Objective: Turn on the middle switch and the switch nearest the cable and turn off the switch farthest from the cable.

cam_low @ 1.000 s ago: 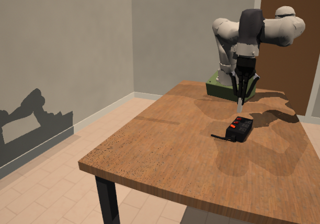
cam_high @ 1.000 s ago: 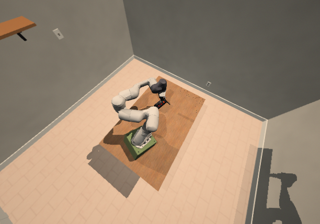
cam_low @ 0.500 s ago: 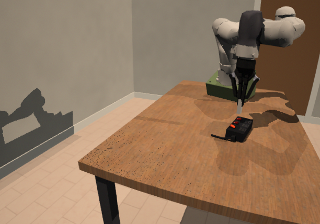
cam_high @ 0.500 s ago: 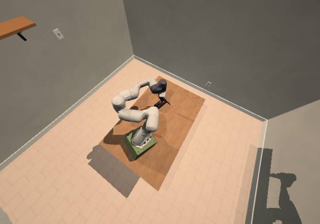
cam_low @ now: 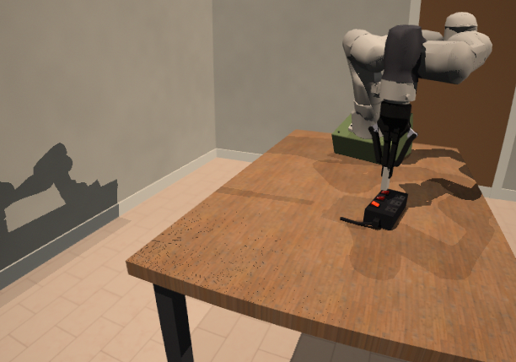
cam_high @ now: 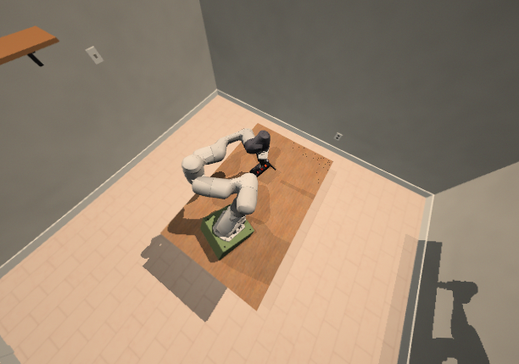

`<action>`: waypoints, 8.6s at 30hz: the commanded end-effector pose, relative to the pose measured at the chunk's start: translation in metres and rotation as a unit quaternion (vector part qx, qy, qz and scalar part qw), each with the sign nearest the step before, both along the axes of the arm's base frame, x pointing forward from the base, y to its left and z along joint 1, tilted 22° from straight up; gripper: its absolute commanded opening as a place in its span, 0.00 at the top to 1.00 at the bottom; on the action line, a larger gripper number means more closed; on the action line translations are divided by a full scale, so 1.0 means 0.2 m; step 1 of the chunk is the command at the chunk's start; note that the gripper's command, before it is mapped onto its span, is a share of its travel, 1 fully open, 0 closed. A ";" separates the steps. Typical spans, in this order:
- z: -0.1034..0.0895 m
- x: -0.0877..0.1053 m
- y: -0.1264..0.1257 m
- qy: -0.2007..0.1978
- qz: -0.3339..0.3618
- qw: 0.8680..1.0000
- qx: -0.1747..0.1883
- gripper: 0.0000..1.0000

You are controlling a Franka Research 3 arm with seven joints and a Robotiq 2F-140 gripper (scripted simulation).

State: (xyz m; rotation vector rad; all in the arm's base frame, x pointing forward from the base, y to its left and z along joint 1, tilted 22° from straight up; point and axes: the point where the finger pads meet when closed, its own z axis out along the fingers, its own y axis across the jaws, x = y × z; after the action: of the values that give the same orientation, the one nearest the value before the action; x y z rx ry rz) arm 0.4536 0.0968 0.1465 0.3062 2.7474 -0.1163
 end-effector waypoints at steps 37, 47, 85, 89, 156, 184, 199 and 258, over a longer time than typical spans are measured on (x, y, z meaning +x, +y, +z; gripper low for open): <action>-0.08 0.05 -0.01 -0.004 0.004 1.000 -0.002 1.00; -0.08 0.05 -0.01 -0.004 0.004 1.000 -0.002 1.00; -0.08 0.06 -0.01 -0.004 0.004 1.000 -0.002 1.00; -0.08 0.06 -0.01 -0.004 0.004 1.000 -0.002 1.00; -0.08 0.06 -0.01 -0.004 0.004 1.000 -0.002 1.00; -0.09 0.06 -0.01 -0.004 0.004 1.000 -0.002 1.00; -0.12 0.07 -0.01 -0.004 0.004 1.000 -0.002 1.00; 0.06 0.00 0.01 -0.004 0.004 1.000 -0.002 1.00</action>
State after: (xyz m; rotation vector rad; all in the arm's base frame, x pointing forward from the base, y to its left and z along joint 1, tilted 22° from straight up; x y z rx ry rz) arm 0.4561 0.0983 0.1587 0.2876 2.7365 -0.1209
